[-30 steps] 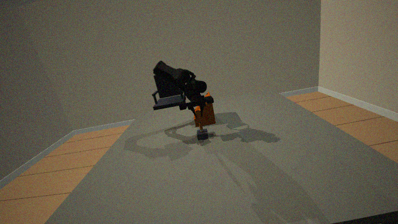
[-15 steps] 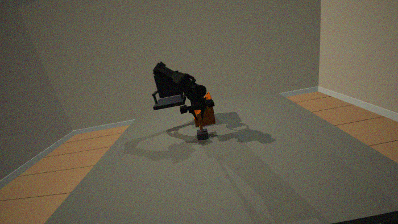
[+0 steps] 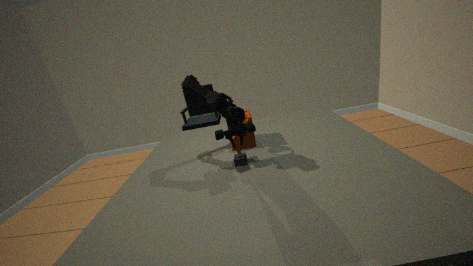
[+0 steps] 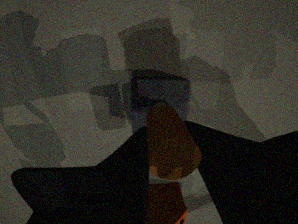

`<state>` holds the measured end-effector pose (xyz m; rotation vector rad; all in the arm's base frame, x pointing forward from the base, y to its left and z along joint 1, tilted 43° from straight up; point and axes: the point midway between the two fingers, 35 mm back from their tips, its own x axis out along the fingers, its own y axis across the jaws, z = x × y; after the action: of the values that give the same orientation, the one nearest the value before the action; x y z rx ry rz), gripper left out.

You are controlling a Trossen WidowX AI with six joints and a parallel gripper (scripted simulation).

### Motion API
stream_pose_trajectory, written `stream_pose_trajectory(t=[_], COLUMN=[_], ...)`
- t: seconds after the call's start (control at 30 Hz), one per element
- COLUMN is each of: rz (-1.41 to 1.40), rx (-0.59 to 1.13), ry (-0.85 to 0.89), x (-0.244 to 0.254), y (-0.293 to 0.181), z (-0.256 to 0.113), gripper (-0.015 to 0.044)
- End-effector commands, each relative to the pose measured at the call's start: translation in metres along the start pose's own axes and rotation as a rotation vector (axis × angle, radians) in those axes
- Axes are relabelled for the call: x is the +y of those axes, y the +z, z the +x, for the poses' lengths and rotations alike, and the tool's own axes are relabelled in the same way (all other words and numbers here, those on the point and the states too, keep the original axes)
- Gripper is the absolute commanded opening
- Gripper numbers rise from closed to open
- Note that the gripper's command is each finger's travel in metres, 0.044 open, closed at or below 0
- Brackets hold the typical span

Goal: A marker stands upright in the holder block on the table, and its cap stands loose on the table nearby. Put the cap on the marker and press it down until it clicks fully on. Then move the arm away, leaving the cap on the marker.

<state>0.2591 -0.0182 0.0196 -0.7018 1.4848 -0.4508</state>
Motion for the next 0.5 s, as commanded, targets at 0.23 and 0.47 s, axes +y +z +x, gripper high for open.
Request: stream_pose_trajectory(t=[0.23,0.47], rz=[-0.004,-0.001], rx=[0.001,0.002], ry=[-0.008,-0.003], x=[-0.0011,-0.0007], y=[-0.0013,-0.0014], z=[0.0114,0.0108], gripper=[0.0,0.0105])
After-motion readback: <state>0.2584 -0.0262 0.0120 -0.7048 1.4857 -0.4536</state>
